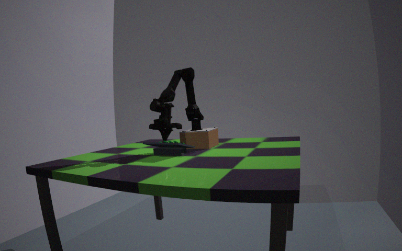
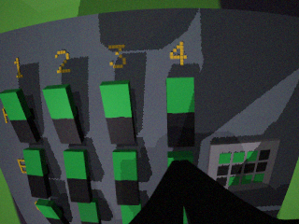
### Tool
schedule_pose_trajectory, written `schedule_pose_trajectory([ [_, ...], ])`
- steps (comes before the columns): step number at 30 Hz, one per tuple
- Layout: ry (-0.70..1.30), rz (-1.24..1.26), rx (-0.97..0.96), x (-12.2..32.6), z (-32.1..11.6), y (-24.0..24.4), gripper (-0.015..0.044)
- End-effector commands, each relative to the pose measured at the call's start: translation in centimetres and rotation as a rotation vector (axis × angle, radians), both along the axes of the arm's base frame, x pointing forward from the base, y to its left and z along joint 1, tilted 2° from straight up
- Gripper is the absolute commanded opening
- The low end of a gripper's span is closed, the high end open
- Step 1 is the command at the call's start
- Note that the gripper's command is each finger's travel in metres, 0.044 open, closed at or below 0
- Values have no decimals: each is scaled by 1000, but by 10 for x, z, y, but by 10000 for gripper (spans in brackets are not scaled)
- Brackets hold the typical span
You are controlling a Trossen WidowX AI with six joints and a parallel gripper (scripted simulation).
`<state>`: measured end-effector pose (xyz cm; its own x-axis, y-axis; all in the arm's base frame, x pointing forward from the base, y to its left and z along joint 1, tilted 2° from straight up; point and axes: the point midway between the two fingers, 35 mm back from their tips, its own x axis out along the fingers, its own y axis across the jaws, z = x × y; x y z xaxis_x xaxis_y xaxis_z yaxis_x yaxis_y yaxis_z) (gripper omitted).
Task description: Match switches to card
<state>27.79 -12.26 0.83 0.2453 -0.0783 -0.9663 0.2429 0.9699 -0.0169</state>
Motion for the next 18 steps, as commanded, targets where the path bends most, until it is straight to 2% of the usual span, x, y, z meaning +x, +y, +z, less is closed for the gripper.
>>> schedule_pose_trajectory([
  [1,2,-3,-2,0,-1,0,0],
  [18,-2,0,-1,-1,6,0,0],
])
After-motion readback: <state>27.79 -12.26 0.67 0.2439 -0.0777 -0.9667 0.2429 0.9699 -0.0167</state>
